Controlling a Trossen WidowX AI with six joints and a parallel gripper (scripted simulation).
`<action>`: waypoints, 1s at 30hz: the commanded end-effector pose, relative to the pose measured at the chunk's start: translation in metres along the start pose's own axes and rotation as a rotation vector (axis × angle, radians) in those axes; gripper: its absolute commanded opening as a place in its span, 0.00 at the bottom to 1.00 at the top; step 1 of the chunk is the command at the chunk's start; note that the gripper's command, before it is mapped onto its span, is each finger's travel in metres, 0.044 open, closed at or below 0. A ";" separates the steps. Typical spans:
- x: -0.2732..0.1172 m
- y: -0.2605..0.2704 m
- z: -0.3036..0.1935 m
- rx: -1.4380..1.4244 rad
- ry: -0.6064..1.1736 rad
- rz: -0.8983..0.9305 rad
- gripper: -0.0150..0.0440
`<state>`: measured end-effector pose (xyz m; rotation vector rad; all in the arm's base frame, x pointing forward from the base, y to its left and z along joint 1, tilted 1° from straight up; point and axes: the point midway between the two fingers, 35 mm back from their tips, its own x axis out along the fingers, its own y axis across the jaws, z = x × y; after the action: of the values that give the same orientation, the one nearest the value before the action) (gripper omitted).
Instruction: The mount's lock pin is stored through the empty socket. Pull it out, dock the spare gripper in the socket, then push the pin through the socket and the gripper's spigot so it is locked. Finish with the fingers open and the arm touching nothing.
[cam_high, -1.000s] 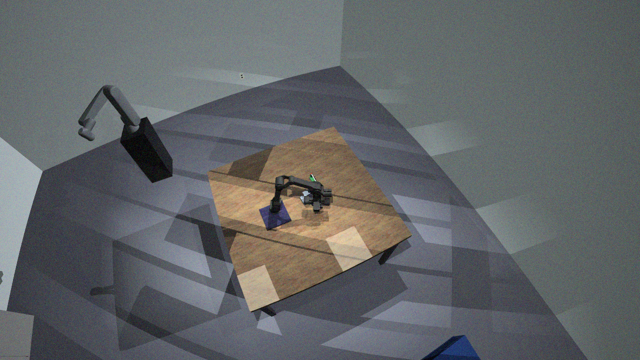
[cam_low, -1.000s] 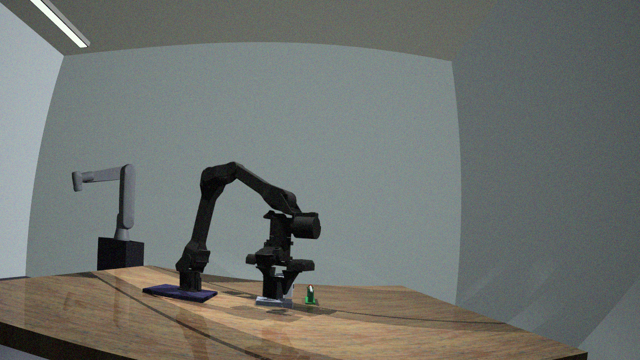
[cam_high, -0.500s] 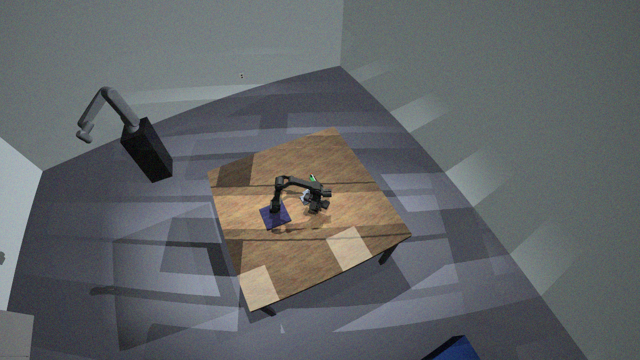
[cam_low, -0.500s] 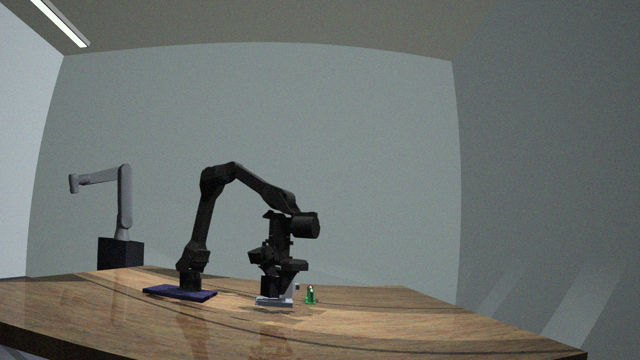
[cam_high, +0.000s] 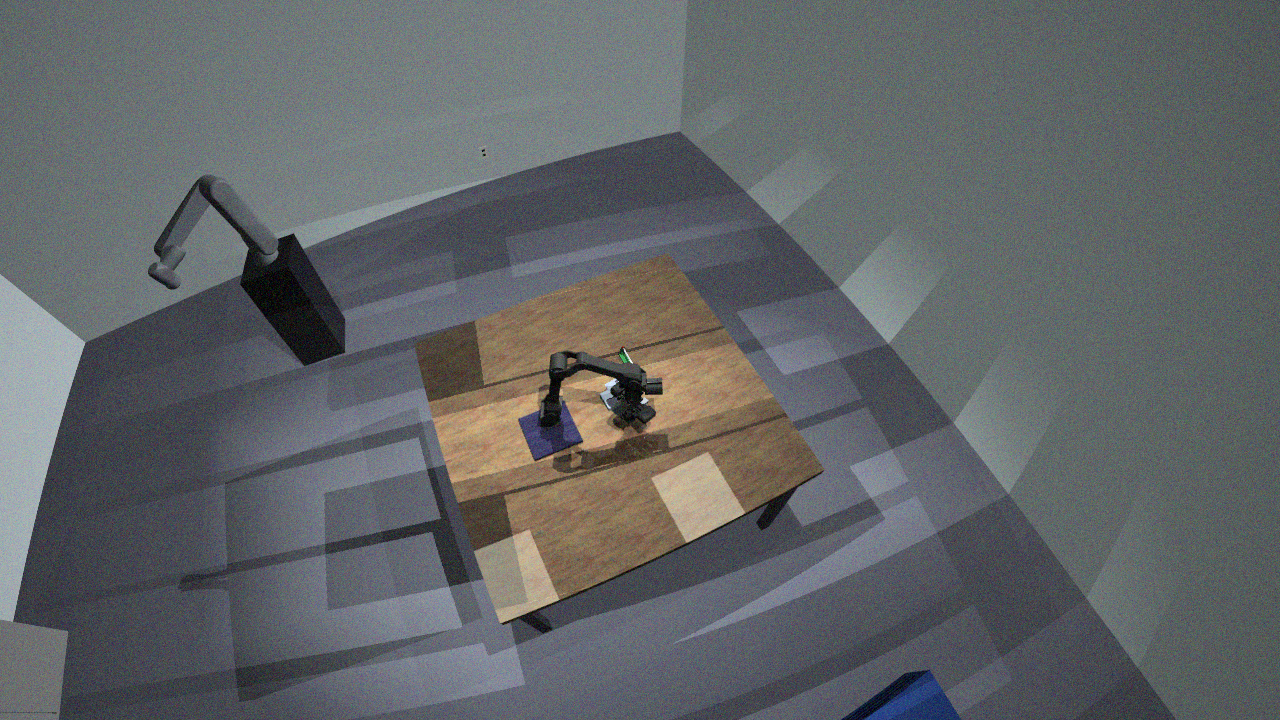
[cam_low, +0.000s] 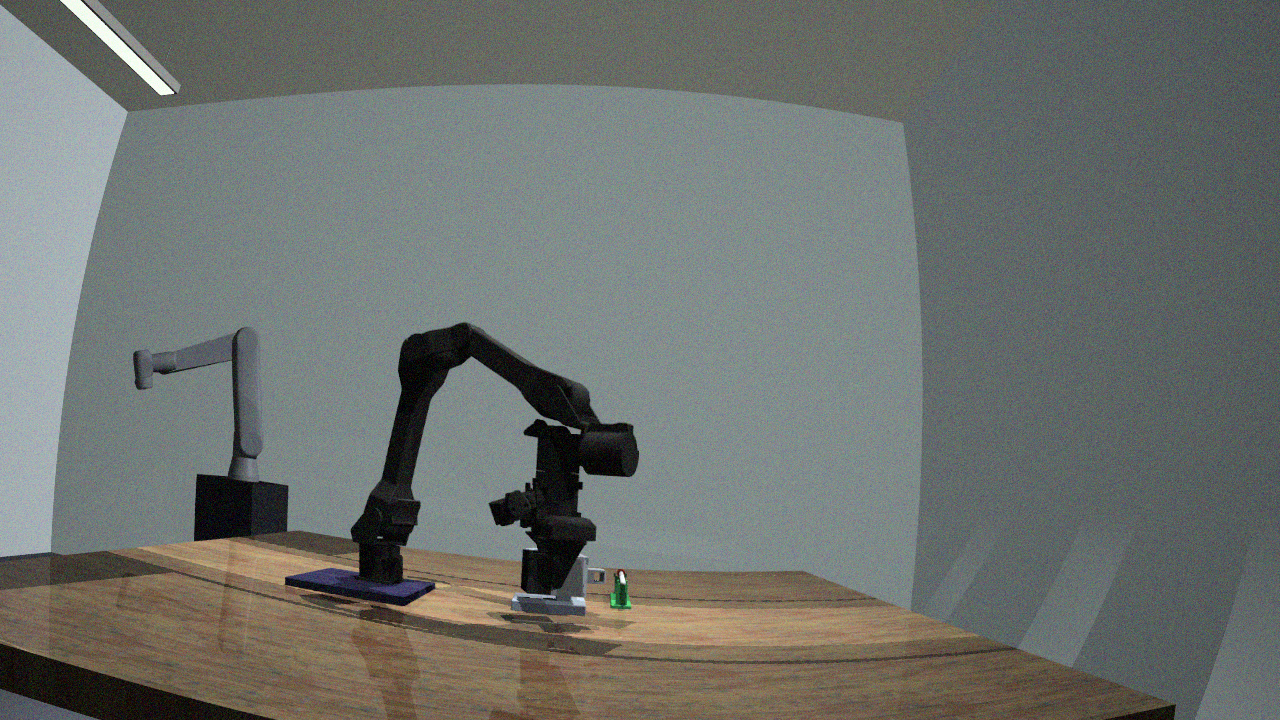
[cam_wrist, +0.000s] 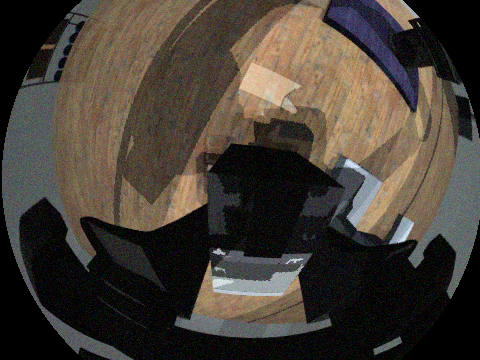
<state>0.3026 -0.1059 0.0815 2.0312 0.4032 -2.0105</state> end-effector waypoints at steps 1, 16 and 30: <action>-0.002 0.000 0.001 0.109 0.002 0.007 0.25; 0.004 0.001 0.002 0.248 0.003 0.007 0.25; 0.034 0.001 0.002 0.247 0.002 0.007 0.25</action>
<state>0.3008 -0.1061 0.0503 2.1677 0.1633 -2.1489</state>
